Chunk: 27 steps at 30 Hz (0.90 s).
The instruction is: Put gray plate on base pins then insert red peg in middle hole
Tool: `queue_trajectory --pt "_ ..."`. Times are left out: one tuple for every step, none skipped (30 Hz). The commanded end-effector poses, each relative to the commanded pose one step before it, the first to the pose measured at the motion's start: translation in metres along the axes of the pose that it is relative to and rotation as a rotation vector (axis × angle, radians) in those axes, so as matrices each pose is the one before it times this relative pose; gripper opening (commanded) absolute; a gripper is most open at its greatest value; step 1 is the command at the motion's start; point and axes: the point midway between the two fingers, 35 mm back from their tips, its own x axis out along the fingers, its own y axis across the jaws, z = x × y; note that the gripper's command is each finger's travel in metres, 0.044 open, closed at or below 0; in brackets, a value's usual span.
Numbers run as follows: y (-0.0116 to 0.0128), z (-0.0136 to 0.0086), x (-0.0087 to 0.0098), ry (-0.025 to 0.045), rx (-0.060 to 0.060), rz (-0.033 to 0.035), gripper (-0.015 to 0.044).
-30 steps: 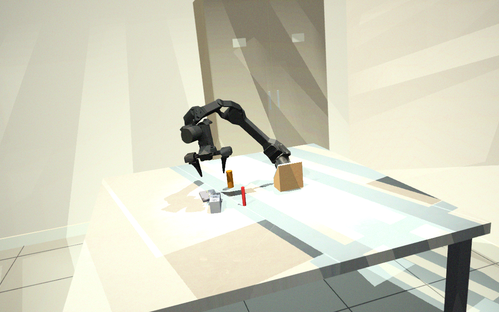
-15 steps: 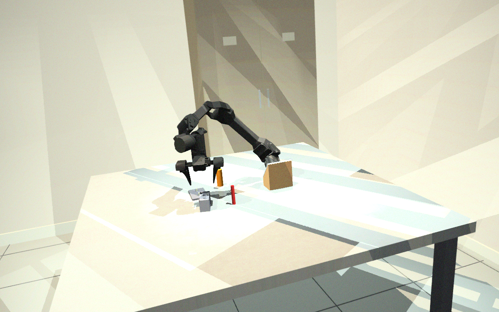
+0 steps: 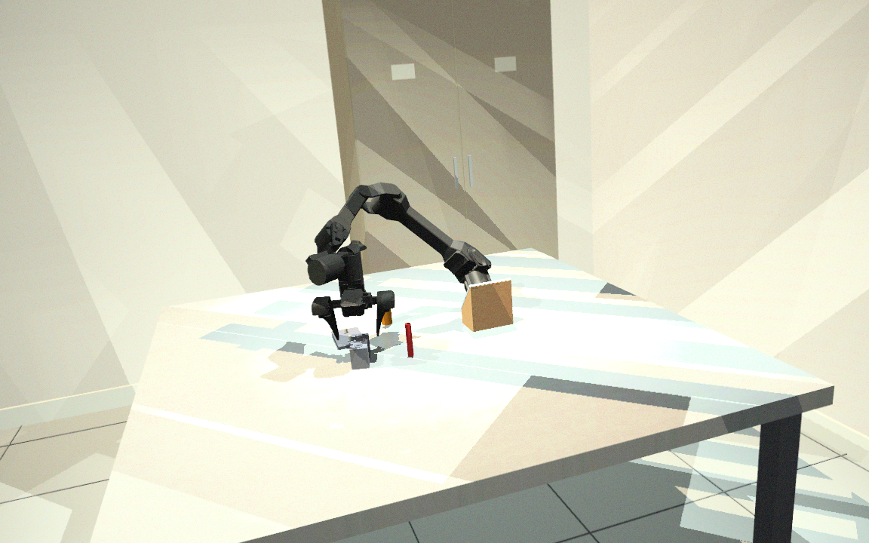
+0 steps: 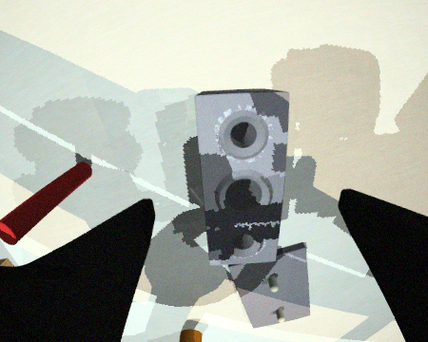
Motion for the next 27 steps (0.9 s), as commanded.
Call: queue_trajectory --pt "0.00130 -0.00012 0.00644 0.00468 -0.0099 -0.00083 0.0440" --pt "-0.00007 0.00005 0.00161 -0.00001 0.0000 -0.00003 0.0440" --pt "-0.00006 0.00005 0.00162 0.00000 0.0000 -0.00003 0.0440" --pt "-0.00005 0.00004 0.00161 0.00001 0.0000 -0.00003 0.0440" --pt "-0.00005 0.00003 0.00161 0.00002 0.0000 -0.00003 0.0440" --pt "-0.00004 0.00003 0.00161 0.00003 0.0000 -0.00003 0.0440" --pt "-0.00003 0.00002 0.00161 0.00003 0.0000 -0.00003 0.0440" --pt "-0.00003 0.00002 0.00161 0.00004 0.0000 -0.00003 0.0440" --pt "-0.00002 0.00001 0.00161 0.00005 0.0000 -0.00003 0.0440" --pt "-0.00002 0.00000 0.00160 0.00006 0.0000 -0.00003 0.0440" --pt "-0.00001 0.00000 0.00160 0.00007 0.0000 -0.00003 0.0440" --pt "0.00000 -0.00001 0.00160 0.00007 0.0000 -0.00003 0.0440" --pt "0.00000 -0.00001 0.00160 0.00008 0.0000 -0.00003 0.0440" --pt "0.00001 -0.00002 0.00160 0.00009 0.0000 -0.00003 0.0440" --pt "0.00002 -0.00003 0.00160 0.00010 0.0000 -0.00003 0.0440" --pt "0.00002 -0.00003 0.00159 0.00011 0.0000 -0.00003 0.0440" --pt "0.00003 -0.00004 0.00159 0.00011 0.0000 -0.00003 0.0440" --pt "0.00004 -0.00004 0.00159 0.00012 0.0000 -0.00003 0.0440" --pt "0.00004 -0.00005 0.00159 0.00013 0.0000 -0.00003 0.0440" --pt "0.00005 -0.00005 0.00158 0.00014 0.0000 -0.00003 0.0440" --pt "0.00005 -0.00006 0.00158 0.00015 0.0000 -0.00003 0.0440" --pt "0.00006 -0.00006 0.00158 0.00015 0.0000 -0.00003 0.0440" --pt "0.00007 -0.00007 0.00158 0.00016 0.0000 -0.00003 0.0440" --pt "0.00007 -0.00008 0.00158 0.00017 0.0000 -0.00003 0.0440" --pt "0.00008 -0.00008 0.00158 0.00018 0.0000 -0.00003 0.0440" --pt "0.00009 -0.00009 0.00158 0.00019 0.0000 -0.00003 0.0440" --pt "0.00009 -0.00009 0.00157 0.00019 0.0000 -0.00003 0.0440"
